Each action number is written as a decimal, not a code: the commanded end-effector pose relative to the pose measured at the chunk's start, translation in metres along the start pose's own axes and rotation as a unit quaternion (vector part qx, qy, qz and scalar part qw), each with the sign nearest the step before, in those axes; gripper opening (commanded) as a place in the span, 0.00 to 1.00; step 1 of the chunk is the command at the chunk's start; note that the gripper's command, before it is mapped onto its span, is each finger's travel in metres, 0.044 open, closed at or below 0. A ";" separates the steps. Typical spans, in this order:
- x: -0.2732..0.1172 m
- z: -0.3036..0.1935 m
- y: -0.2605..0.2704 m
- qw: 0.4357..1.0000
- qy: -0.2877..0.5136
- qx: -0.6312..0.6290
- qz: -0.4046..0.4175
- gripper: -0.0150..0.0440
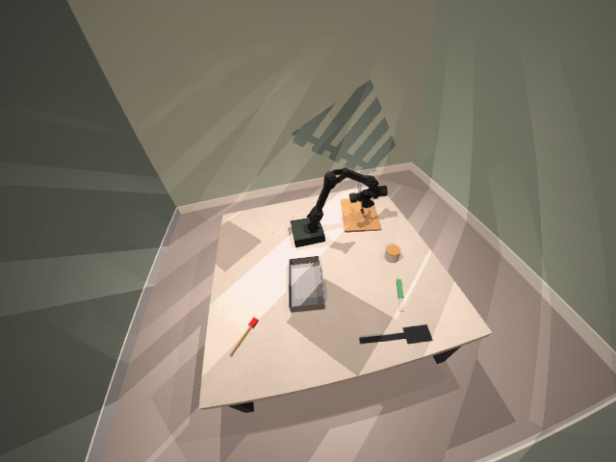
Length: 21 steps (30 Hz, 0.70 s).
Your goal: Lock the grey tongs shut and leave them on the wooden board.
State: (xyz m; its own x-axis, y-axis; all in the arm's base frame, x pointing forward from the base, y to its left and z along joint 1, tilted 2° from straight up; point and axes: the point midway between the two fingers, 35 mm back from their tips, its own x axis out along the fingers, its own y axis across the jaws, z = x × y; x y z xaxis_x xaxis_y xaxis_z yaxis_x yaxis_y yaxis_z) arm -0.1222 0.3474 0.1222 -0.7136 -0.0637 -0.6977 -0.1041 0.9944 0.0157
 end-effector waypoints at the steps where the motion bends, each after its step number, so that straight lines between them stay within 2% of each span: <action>1: 0.008 -0.001 0.000 0.999 -0.048 0.000 -0.012 0.00; 11: 0.024 0.003 -0.001 0.980 -0.195 0.007 -0.024 0.00; 21: 0.029 0.001 0.003 0.943 -0.333 0.006 0.005 0.00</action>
State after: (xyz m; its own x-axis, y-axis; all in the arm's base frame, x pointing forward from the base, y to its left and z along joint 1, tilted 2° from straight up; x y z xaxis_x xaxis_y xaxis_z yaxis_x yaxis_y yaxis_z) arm -0.1397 0.3456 0.0987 -0.1855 -0.0277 -0.9822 -0.0968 0.9953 -0.0098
